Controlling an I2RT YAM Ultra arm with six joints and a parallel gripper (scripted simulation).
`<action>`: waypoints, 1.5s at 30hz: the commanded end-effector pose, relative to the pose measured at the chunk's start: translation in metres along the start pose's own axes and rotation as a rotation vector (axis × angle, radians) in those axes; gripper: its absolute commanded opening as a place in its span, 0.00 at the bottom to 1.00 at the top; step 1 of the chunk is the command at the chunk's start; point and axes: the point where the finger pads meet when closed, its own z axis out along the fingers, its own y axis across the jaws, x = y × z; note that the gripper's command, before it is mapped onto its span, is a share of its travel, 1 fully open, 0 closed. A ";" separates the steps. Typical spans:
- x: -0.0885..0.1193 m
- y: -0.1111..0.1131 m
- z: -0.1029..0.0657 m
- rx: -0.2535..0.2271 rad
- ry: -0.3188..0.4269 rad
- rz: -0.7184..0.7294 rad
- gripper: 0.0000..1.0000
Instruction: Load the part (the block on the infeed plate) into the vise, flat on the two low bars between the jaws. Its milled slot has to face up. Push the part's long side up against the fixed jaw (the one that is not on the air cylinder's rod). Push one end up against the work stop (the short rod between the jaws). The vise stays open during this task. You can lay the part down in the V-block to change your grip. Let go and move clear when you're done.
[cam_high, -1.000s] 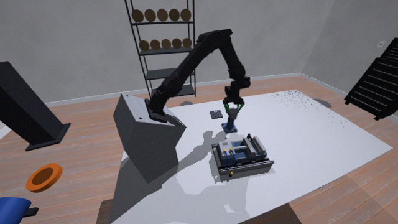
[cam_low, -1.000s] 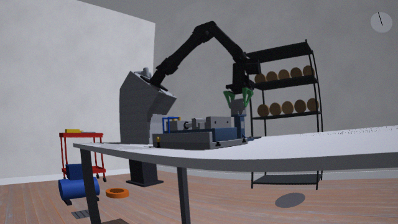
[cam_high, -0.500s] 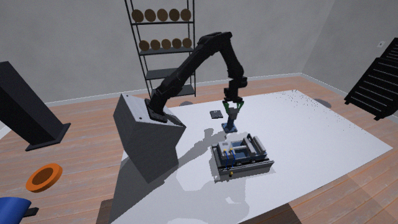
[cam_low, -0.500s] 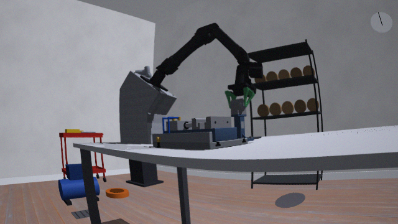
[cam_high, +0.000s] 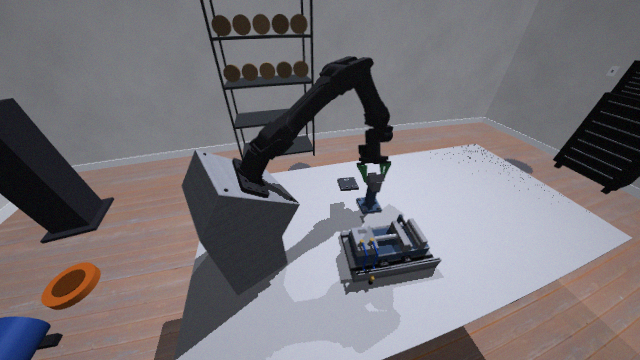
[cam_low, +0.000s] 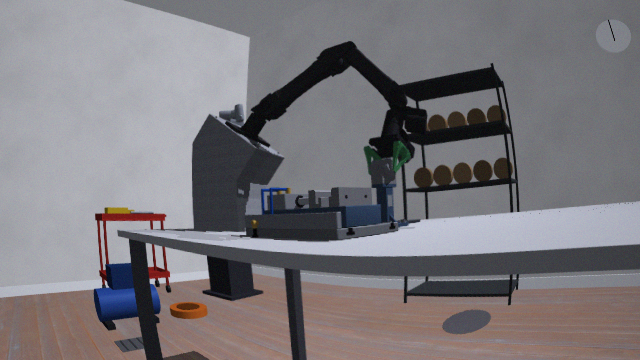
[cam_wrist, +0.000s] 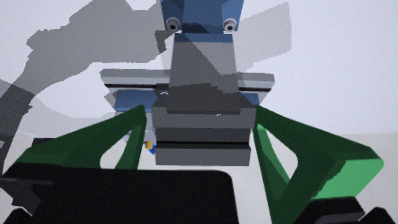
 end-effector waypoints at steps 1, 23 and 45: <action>0.001 -0.006 -0.008 0.012 0.048 0.013 0.81; 0.001 -0.005 -0.008 0.012 0.189 0.013 0.81; 0.001 -0.006 -0.009 0.015 0.258 0.016 0.81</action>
